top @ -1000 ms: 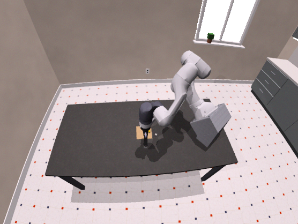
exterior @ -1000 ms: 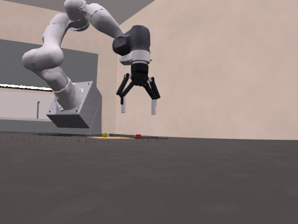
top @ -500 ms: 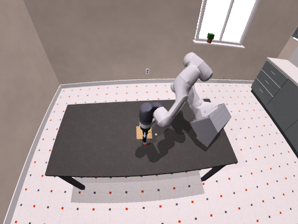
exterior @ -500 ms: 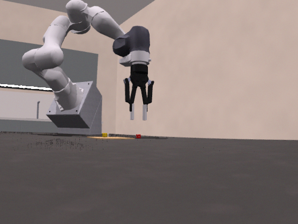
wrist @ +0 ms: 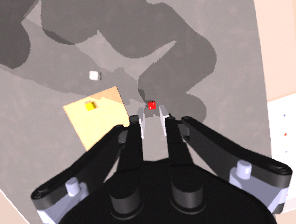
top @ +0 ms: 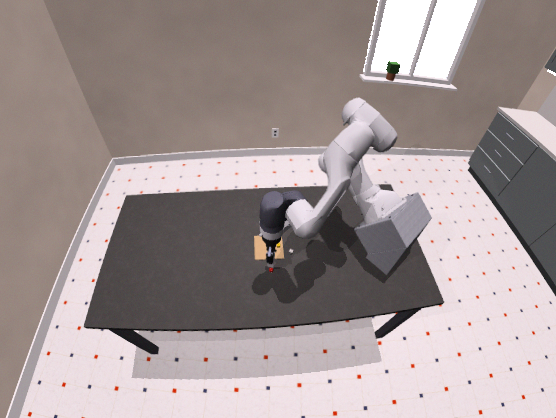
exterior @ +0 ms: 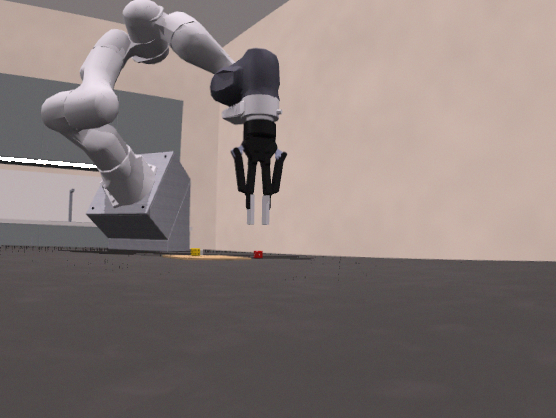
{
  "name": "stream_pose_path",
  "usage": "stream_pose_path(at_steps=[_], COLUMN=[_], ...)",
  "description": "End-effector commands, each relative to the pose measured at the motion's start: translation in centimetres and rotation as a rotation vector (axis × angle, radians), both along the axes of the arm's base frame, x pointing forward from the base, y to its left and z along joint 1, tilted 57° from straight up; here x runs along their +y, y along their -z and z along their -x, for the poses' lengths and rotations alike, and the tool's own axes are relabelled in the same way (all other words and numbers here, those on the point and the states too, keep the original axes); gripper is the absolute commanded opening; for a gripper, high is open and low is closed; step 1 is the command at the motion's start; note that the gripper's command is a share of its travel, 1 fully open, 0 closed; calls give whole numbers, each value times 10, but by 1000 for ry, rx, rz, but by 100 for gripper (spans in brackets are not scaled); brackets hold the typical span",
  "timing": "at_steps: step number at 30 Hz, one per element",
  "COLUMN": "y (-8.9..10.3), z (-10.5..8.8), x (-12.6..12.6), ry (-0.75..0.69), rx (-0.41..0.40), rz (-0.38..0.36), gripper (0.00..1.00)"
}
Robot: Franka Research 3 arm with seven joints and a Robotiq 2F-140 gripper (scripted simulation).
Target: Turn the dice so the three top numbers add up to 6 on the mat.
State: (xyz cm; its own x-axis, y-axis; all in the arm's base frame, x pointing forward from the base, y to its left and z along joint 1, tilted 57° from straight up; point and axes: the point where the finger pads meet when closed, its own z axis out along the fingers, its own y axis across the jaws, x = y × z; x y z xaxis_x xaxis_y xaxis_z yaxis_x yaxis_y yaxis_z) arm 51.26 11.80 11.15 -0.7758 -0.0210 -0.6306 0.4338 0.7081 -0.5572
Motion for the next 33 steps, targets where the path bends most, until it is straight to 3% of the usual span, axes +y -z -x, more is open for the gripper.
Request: stream_pose_path(at_steps=[1, 33], y=[0, 8], z=[0, -6], x=[1, -8], ry=[4, 5], rx=[-6, -6], rz=[-5, -5], gripper=[19, 19])
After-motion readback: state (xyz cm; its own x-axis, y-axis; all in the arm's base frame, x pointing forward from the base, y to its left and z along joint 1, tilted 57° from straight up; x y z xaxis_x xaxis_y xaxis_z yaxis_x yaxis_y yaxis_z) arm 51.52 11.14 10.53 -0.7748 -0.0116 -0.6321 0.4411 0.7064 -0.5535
